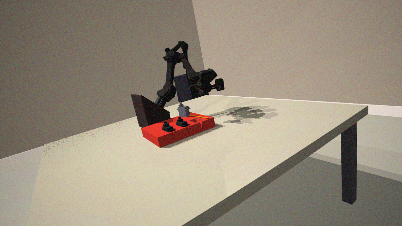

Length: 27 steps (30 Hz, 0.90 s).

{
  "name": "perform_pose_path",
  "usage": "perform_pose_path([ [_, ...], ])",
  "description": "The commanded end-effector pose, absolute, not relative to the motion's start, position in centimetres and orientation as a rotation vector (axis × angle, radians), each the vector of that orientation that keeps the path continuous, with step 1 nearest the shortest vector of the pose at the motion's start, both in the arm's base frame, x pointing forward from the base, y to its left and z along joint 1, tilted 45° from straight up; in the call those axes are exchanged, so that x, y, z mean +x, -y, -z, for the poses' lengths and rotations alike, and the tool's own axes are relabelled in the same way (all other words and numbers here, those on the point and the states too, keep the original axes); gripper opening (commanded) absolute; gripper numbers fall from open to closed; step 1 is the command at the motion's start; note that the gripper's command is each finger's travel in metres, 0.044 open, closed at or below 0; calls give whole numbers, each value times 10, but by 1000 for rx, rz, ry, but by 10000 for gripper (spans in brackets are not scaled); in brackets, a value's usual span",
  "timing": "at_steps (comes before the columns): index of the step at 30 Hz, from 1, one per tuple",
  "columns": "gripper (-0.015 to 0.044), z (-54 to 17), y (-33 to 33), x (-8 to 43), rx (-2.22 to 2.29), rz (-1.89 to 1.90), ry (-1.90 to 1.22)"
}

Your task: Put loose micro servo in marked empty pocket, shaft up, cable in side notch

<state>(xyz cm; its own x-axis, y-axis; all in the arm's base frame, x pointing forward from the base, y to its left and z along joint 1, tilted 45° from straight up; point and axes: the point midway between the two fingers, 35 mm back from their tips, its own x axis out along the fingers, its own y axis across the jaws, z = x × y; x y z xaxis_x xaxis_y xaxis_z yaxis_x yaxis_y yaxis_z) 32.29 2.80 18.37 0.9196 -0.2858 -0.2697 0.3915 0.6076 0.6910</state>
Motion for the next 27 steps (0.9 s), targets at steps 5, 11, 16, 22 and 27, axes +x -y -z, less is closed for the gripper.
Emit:
perform_pose_path([
  [5, 440, -161, -17, 328, 648, 405, -303],
  [11, 440, -143, -7, 328, 513, 400, -447],
  [16, 440, -126, 3, 325, 406, 385, -581],
  [22, 440, -108, 15, 317, 297, 346, -745],
  [27, 440, -93, 24, 307, 221, 294, -884],
])
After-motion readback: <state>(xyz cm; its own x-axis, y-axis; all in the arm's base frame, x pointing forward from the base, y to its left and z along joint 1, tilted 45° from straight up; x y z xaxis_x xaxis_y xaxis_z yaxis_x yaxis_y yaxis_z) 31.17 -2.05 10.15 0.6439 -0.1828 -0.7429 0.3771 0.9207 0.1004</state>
